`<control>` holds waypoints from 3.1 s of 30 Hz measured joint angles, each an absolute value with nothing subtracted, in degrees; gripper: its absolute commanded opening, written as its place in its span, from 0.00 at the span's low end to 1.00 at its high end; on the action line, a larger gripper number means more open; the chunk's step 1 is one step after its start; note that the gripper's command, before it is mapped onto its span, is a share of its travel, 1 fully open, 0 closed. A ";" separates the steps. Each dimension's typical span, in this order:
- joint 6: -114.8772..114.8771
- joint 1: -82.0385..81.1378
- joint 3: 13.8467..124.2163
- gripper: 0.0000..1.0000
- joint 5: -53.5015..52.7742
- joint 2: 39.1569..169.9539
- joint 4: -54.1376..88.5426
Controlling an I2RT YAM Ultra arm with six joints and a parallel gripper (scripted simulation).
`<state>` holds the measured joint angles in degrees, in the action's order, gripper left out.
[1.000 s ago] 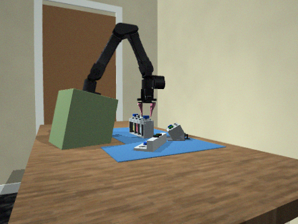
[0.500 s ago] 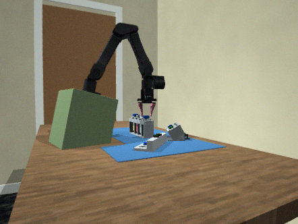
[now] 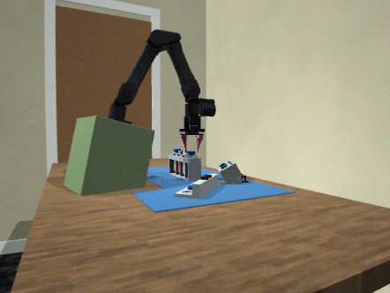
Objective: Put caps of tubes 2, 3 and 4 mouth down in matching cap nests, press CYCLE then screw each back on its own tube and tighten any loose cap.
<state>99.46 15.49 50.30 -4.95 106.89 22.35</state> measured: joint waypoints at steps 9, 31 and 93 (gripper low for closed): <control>99.57 15.40 50.06 0.49 -4.93 107.09 21.74; 99.74 15.27 49.78 0.00 -4.95 108.31 20.34; -21.32 15.27 49.78 0.00 -4.82 108.09 20.56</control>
<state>-21.32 15.27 49.78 -4.82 108.09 20.56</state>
